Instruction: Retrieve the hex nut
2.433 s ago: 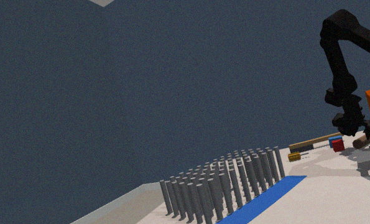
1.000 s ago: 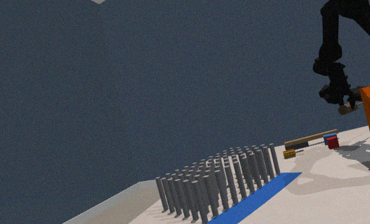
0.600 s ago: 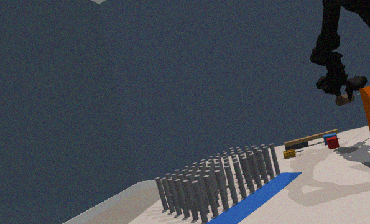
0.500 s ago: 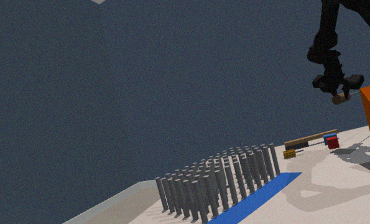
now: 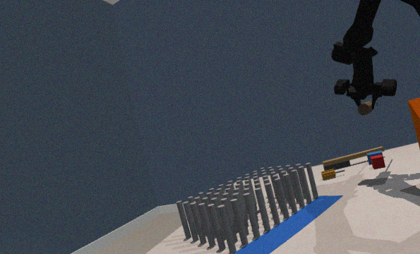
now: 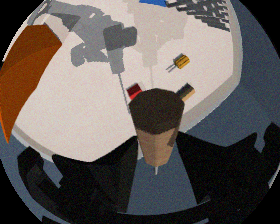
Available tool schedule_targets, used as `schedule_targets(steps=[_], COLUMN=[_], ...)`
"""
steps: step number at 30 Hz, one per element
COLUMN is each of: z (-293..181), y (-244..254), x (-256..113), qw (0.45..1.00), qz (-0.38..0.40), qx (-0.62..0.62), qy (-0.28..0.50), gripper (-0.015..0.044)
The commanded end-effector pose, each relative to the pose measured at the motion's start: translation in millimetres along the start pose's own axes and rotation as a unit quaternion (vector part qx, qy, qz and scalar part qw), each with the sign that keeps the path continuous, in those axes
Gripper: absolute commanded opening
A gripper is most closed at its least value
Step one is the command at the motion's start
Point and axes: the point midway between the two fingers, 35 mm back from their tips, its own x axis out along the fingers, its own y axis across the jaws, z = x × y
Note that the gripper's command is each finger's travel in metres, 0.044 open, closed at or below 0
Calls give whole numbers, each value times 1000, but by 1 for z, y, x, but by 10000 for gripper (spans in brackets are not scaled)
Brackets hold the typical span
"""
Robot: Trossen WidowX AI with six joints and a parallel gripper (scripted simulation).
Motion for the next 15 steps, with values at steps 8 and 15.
schedule_targets(steps=[8,15], z=[59,100], y=[-22,-27], x=[-40,-63], qw=[991,977], qz=[-67,-106], qx=[-108,-178], qy=[-32,-55], gripper=[0,0])
